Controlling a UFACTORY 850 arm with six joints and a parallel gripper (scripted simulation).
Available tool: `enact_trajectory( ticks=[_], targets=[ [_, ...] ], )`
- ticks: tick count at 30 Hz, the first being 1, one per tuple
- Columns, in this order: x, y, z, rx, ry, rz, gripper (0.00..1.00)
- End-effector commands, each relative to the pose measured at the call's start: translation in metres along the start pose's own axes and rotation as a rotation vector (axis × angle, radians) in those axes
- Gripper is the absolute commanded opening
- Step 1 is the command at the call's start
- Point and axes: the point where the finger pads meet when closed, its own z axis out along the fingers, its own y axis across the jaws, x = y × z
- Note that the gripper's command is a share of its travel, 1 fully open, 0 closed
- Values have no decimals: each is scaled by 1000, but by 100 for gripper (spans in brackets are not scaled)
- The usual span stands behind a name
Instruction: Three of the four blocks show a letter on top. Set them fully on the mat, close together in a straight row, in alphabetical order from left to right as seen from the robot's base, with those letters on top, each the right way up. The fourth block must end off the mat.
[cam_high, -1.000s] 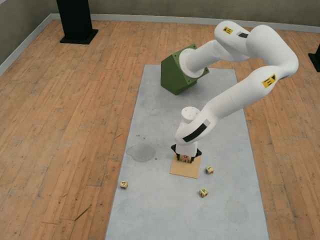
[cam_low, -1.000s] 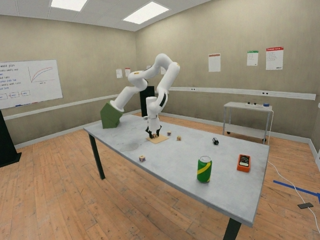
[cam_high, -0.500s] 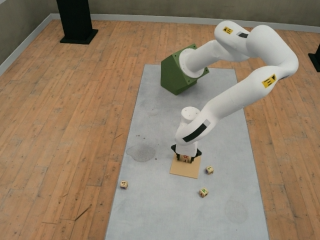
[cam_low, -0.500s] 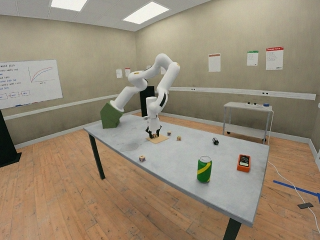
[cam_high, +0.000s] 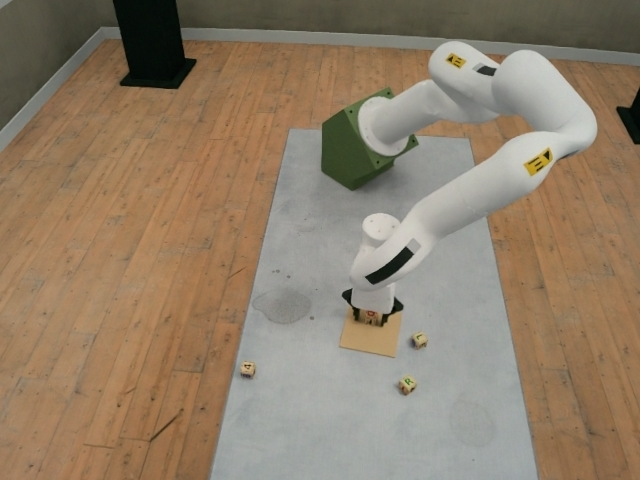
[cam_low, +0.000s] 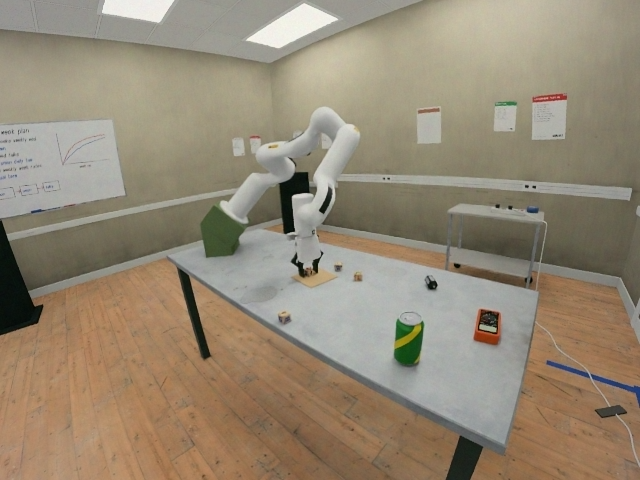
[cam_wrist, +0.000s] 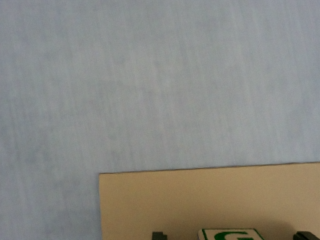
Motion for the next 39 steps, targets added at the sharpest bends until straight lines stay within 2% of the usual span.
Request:
enact_trajectory(
  ticks=[1, 2, 3, 19, 20, 39],
  targets=[
    [-1, 0, 0, 0, -1, 0, 69],
    [-1, 0, 0, 0, -1, 0, 69],
    [-1, 0, 0, 0, -1, 0, 48],
    [-1, 0, 0, 0, -1, 0, 48],
    [-1, 0, 0, 0, -1, 0, 28],
    [-1, 0, 0, 0, -1, 0, 28]
  ],
)
